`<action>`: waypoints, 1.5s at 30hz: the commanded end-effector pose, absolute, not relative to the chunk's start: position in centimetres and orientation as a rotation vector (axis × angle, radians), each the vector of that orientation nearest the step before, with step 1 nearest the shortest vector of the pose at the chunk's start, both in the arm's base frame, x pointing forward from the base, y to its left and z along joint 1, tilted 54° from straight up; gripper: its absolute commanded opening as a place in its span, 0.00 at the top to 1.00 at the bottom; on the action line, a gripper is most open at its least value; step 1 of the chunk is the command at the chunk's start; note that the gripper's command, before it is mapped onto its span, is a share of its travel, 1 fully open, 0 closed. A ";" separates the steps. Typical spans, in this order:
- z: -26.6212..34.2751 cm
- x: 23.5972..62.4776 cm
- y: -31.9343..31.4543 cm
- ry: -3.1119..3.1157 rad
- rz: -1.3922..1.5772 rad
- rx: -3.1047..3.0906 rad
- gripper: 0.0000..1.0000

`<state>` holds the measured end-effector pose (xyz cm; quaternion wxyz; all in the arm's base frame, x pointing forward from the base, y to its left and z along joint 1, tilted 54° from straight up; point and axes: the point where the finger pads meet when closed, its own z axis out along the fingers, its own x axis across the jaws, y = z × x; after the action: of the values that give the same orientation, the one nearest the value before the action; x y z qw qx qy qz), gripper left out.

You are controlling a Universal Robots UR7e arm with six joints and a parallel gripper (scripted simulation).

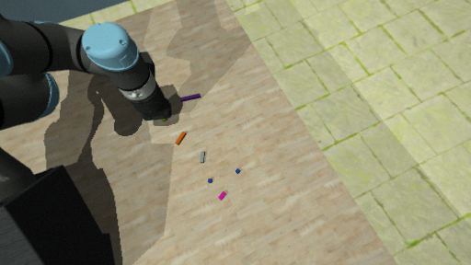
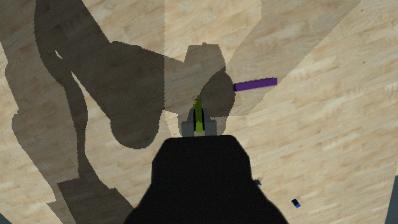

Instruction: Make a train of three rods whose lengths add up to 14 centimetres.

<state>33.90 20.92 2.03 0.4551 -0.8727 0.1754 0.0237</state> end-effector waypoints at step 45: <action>7.2 32.9 13.7 0.433 0.058 -2.153 0.76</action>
<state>33.02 14.79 6.46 0.4549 -0.8727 0.1756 0.0236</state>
